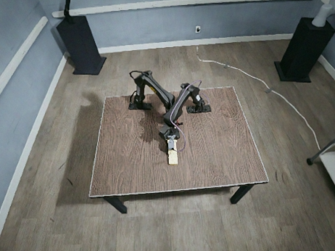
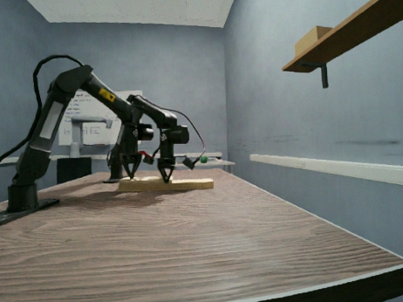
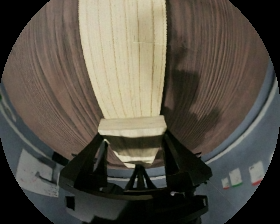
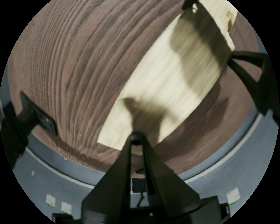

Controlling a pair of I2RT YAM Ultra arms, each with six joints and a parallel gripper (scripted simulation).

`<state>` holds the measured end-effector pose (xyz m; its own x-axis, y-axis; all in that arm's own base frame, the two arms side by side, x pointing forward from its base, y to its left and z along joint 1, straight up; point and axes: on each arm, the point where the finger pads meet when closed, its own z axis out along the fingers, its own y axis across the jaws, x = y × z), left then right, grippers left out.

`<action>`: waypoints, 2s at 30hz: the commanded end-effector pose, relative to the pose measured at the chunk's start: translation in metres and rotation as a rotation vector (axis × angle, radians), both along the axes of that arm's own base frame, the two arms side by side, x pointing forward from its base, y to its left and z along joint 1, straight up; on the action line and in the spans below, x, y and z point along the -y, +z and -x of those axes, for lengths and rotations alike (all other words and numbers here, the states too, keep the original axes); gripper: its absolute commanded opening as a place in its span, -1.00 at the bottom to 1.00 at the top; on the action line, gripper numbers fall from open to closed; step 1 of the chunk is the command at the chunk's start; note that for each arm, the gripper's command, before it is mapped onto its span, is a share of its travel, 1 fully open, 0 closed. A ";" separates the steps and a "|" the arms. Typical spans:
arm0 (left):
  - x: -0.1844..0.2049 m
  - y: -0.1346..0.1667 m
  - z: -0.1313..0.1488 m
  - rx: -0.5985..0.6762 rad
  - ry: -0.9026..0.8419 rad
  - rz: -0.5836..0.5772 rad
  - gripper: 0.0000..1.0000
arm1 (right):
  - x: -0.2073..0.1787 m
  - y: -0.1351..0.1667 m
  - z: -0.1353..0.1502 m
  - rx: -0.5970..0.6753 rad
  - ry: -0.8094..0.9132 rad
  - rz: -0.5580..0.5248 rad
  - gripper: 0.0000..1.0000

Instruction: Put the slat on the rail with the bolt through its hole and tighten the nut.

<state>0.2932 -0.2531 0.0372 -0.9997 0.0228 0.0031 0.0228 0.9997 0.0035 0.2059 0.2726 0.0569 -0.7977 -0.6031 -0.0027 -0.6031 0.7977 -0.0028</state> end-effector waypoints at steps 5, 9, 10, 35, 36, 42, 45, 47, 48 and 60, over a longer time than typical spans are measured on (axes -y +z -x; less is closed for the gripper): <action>0.002 0.005 -0.002 0.011 0.000 0.009 0.45 | 0.000 0.003 -0.001 0.004 -0.391 -0.008 -0.75; 0.002 0.005 -0.002 0.011 0.000 0.009 0.45 | 0.000 0.003 -0.001 0.003 -0.510 -0.009 -0.75; 0.002 0.005 -0.002 0.011 0.000 0.009 0.45 | 0.000 0.003 -0.001 0.003 -0.510 -0.009 -0.75; 0.002 0.005 -0.002 0.011 0.000 0.009 0.45 | 0.000 0.003 -0.001 -0.003 -1.428 -0.015 -0.75; 0.002 0.005 -0.002 0.011 0.000 0.009 0.45 | 0.000 0.003 -0.001 -0.003 -1.468 -0.015 -0.75; 0.002 0.005 -0.002 0.011 0.000 0.009 0.45 | 0.000 0.003 -0.001 -0.004 -1.648 -0.016 -0.75; 0.002 0.005 -0.002 0.011 0.000 0.009 0.45 | 0.000 0.003 -0.001 -0.004 -1.648 -0.016 -0.75; 0.002 0.005 -0.002 0.011 0.000 0.009 0.45 | 0.000 0.003 -0.001 -0.004 -1.648 -0.016 -0.75; 0.002 0.005 -0.002 0.011 0.000 0.009 0.45 | 0.000 0.003 -0.001 -0.004 -1.648 -0.016 -0.75; 0.002 0.005 -0.002 0.011 0.000 0.009 0.45 | 0.000 0.003 -0.001 -0.004 -1.648 -0.016 -0.75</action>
